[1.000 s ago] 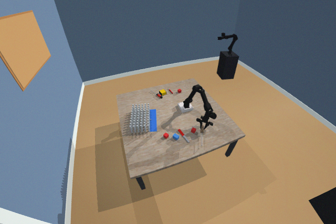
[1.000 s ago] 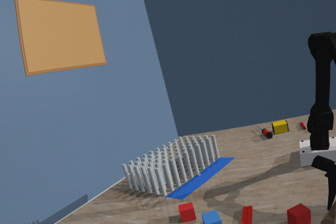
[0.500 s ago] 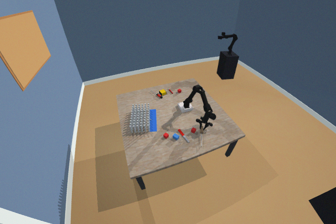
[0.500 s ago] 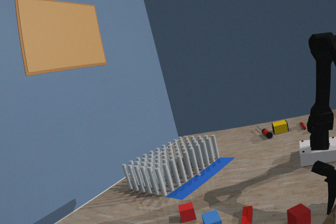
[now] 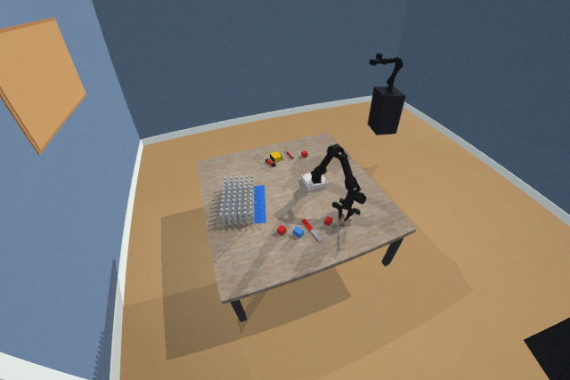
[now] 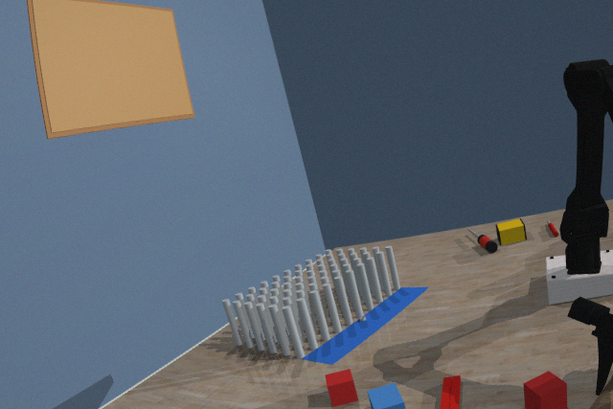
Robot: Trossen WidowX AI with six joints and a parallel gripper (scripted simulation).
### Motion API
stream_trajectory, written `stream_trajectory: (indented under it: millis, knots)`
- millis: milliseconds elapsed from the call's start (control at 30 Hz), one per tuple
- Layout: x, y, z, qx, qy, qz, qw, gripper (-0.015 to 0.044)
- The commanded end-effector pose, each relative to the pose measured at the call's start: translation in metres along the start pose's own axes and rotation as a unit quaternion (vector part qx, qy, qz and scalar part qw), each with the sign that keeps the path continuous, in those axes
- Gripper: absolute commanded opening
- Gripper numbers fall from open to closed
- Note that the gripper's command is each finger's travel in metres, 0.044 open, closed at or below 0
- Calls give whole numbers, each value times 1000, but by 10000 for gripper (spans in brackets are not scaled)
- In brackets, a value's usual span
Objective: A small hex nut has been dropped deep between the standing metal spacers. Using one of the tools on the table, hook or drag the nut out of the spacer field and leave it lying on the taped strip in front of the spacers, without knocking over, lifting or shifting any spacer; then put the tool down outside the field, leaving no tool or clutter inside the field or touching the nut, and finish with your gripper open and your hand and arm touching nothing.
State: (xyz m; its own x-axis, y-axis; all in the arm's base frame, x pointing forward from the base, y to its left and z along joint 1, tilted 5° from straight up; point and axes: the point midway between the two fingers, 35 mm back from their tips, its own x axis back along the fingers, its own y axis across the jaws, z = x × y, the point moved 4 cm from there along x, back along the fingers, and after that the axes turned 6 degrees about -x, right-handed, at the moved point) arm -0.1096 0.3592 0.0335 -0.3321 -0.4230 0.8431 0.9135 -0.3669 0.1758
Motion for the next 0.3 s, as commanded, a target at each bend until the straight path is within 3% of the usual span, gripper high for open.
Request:
stream_trajectory:
  millis: [0, 200, 267]
  knots:
    - [0, 0, 1, 0, 1, 0, 1000, 262]
    - [0, 0, 1, 0, 1, 0, 1000, 420]
    - [0, 0, 1, 0, 1, 0, 1000, 440]
